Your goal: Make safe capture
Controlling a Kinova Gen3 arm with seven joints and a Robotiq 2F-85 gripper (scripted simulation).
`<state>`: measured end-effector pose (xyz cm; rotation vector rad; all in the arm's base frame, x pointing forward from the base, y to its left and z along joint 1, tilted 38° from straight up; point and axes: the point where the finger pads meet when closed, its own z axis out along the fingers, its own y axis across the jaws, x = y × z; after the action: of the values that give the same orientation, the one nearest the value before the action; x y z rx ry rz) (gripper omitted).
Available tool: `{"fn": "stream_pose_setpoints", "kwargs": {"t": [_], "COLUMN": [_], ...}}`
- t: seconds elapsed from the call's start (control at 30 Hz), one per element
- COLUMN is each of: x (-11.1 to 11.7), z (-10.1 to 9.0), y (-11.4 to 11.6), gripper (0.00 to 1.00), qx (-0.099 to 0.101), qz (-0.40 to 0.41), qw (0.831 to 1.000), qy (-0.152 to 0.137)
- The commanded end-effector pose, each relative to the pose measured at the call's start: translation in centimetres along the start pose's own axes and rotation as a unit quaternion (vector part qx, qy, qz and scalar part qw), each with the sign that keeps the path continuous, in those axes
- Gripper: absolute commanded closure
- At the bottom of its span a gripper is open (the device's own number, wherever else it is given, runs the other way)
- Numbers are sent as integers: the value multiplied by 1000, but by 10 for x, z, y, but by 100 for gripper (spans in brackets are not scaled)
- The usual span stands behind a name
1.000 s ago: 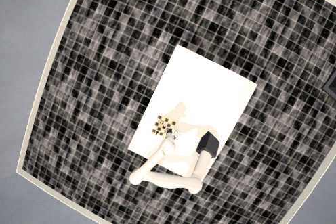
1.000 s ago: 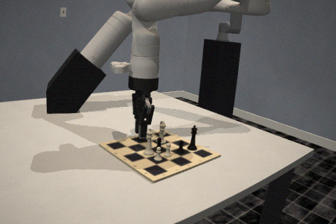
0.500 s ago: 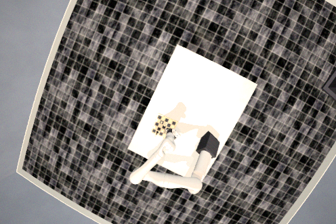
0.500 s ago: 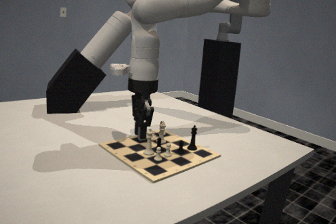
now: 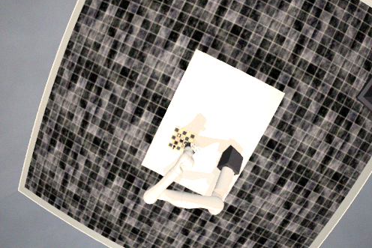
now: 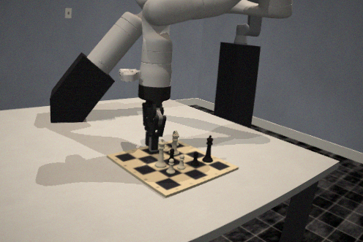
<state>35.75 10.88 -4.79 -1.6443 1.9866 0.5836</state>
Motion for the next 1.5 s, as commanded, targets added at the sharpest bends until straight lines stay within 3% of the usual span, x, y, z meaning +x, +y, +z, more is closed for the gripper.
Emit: {"fn": "stream_pose_setpoints", "kwargs": {"t": [0.0,0.33,0.37,1.47], "x": [0,0,0,0], "z": [-1,-1,-1,-1], "y": [0,0,0,0], "gripper": [66,66,100,100], "qx": [1,1,1,1], "qz": [0,0,0,0], "qw": [1000,1000,1000,1000], "qy": [0,0,0,0]}}
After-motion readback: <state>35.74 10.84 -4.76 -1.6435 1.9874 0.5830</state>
